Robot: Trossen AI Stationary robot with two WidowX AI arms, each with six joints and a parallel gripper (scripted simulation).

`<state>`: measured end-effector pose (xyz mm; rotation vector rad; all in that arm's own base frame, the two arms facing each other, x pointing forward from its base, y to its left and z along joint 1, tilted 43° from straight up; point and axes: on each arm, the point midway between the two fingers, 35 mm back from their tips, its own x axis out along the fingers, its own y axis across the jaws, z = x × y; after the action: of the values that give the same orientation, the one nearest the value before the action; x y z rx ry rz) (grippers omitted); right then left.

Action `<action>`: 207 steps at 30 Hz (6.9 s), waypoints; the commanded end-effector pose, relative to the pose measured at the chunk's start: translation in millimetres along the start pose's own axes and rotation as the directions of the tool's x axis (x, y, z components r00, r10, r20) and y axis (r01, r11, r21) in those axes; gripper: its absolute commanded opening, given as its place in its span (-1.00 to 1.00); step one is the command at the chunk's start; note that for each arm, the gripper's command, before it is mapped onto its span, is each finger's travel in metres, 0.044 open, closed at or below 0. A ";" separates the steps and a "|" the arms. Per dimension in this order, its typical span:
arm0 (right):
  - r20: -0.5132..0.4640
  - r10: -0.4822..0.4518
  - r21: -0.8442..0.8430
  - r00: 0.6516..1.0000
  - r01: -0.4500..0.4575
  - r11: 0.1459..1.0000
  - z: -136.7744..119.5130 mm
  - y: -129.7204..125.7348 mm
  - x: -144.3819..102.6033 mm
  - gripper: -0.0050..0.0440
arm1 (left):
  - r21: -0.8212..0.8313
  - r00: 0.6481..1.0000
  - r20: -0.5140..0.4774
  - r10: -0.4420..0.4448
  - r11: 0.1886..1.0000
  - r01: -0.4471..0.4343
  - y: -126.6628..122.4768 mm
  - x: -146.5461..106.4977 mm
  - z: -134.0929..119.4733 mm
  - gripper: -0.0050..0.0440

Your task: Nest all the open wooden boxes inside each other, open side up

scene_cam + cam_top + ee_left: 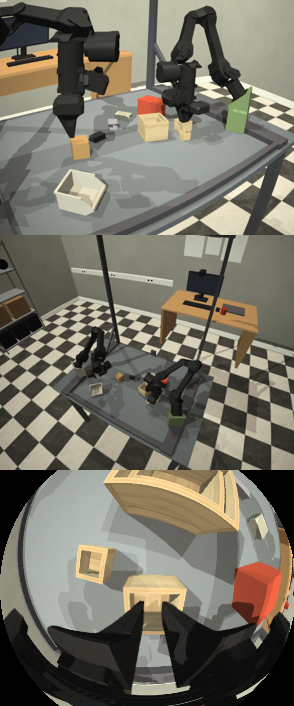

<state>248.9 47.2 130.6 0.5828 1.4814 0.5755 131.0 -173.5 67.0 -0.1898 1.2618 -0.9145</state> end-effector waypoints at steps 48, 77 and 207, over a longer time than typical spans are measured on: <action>0.014 0.003 -0.011 1.000 -0.003 1.000 2.1 2.0 -3.5 0.84 | 0.011 1.000 0.014 0.006 1.000 -0.007 -2.9 -60.8 12.2 -0.03; 0.014 0.003 -0.011 1.000 -0.003 1.000 2.1 2.0 -3.5 0.84 | 0.013 1.000 0.016 0.002 1.000 -0.002 -17.1 -98.8 101.5 -0.03; 0.982 0.132 -0.133 0.134 -0.006 0.991 -37.6 206.0 -31.4 0.84 | -0.938 1.000 0.015 0.004 0.346 0.012 -17.9 -104.3 118.0 -0.03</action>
<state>212.1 180.0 287.7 0.7234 0.0780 0.1718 221.6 -155.8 189.1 -1.0895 1.6676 -0.0734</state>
